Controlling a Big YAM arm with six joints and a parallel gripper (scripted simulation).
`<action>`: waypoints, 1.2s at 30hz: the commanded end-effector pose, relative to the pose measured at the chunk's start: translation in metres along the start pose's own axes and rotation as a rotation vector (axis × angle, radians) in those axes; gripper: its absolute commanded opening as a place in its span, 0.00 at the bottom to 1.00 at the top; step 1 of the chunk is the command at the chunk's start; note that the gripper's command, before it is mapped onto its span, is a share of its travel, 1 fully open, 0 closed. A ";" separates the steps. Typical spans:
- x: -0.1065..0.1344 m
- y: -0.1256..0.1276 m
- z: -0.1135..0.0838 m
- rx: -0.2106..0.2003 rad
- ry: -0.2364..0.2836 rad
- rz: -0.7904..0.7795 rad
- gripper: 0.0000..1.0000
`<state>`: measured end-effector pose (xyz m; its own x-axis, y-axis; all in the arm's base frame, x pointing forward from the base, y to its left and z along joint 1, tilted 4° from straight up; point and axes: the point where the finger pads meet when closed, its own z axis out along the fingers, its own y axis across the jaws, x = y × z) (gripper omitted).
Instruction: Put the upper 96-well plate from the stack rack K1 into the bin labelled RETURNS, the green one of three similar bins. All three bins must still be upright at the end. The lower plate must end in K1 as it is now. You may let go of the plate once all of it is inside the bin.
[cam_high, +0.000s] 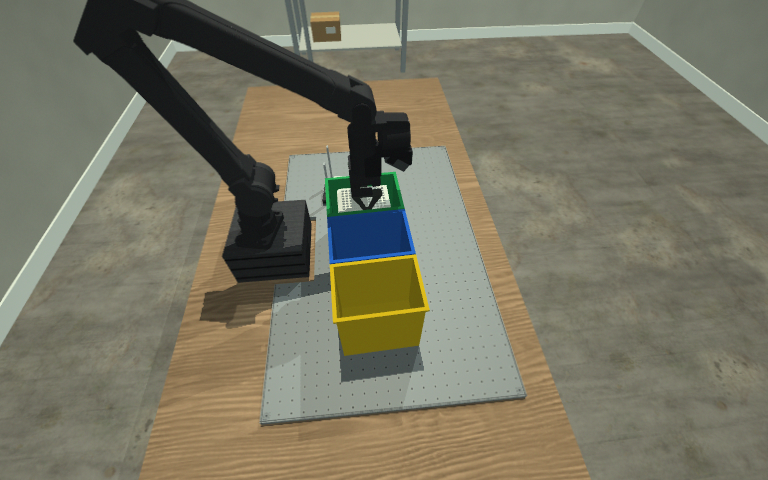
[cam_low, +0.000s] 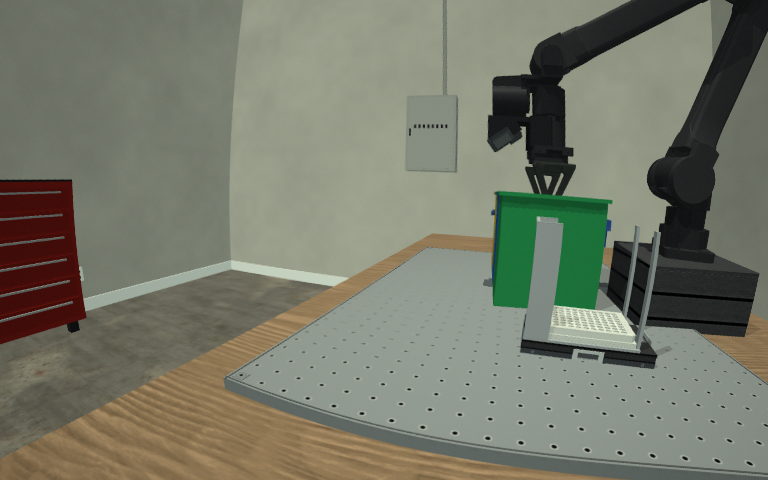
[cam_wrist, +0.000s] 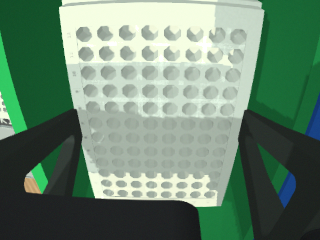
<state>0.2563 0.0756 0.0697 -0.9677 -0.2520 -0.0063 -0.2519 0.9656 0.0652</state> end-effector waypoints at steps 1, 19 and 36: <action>-0.014 0.002 -0.011 -0.001 -0.032 -0.003 0.00; -0.014 0.002 -0.011 -0.001 -0.032 -0.003 0.00; -0.014 0.002 -0.011 -0.001 -0.032 -0.003 0.99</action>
<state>0.2564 0.0757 0.0697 -0.9677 -0.2520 -0.0064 -0.2519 0.9656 0.0652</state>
